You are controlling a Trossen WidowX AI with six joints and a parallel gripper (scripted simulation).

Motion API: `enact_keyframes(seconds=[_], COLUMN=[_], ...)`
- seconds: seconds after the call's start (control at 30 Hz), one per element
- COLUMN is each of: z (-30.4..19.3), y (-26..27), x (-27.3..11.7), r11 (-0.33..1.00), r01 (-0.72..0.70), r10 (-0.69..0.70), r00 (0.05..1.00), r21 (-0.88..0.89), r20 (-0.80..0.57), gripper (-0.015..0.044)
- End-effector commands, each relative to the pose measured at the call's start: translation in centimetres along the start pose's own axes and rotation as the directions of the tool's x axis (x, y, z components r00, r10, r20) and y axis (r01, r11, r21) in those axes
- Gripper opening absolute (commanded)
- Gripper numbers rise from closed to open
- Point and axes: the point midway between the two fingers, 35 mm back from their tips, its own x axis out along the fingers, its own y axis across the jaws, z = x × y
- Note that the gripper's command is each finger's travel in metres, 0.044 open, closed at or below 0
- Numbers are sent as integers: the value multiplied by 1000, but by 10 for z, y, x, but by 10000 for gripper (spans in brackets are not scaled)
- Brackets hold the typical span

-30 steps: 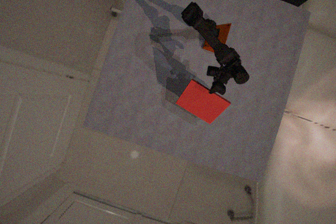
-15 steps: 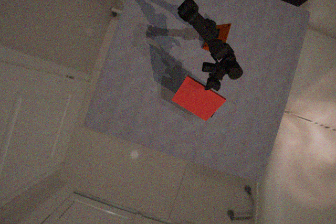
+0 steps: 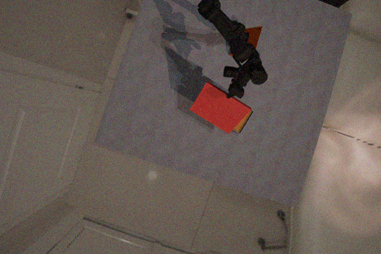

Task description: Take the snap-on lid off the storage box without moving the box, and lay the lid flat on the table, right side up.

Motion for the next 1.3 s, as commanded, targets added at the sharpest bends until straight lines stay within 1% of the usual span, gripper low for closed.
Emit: enact_keyframes(seconds=[0.0,1.27], z=[10,84], y=[1,-5], x=[-2,-8], r11=[1000,1000], r01=[-5,-4], r10=[5,4], r00=[1000,1000], r21=[7,2], r20=[-4,-3], gripper=[0,0])
